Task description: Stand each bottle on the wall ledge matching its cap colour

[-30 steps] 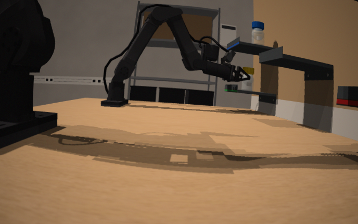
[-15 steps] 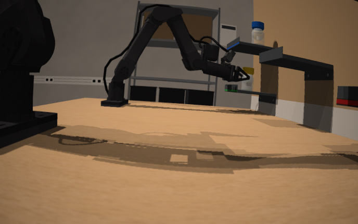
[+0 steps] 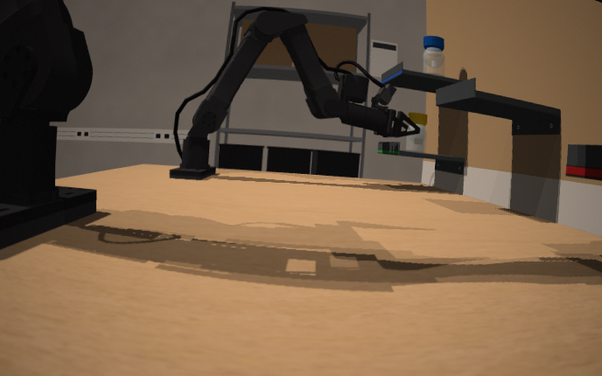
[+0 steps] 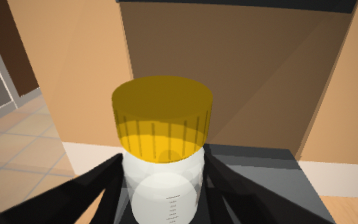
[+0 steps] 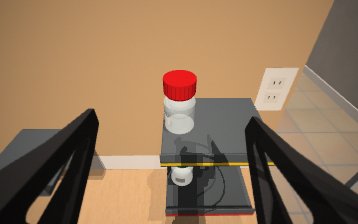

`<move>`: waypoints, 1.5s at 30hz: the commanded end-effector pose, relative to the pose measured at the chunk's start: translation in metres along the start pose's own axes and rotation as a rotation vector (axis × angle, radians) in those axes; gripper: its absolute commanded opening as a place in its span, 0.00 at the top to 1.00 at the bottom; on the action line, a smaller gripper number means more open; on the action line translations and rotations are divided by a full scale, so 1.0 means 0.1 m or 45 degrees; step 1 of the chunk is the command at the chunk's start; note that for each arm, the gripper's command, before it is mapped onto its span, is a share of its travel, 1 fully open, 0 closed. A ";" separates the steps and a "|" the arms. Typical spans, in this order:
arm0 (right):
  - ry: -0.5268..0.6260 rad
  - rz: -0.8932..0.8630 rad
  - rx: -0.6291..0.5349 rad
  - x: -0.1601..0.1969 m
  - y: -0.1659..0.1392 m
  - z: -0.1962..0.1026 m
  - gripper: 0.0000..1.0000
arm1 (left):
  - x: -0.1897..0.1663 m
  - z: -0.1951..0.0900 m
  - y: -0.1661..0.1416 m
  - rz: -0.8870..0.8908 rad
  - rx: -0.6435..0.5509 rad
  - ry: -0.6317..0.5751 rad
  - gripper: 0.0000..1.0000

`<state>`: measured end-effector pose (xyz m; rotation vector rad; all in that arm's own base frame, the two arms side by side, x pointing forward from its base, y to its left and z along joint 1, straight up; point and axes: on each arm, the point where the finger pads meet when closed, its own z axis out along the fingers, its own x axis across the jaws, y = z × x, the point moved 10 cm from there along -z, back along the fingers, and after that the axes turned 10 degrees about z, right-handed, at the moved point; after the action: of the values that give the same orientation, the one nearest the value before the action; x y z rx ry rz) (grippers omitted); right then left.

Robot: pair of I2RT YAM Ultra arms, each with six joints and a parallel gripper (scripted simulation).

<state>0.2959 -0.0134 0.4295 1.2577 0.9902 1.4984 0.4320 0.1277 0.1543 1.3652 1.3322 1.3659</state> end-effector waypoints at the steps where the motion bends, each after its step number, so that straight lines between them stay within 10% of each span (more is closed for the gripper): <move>1: 0.003 -0.006 -0.011 0.03 0.06 0.03 0.00 | 0.04 0.00 0.22 0.013 -0.088 0.016 0.51; 22: 0.003 -0.006 -0.011 0.03 0.06 0.03 0.00 | 0.15 -0.30 -0.18 -0.014 0.121 0.095 0.51; 45: 0.003 -0.006 -0.011 0.03 0.06 0.03 0.00 | 0.05 -0.58 0.04 0.014 -0.056 -0.006 0.51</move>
<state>0.2959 -0.0134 0.4295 1.2577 0.9902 1.4984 0.3788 0.1303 0.1539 1.3496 1.3517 1.3863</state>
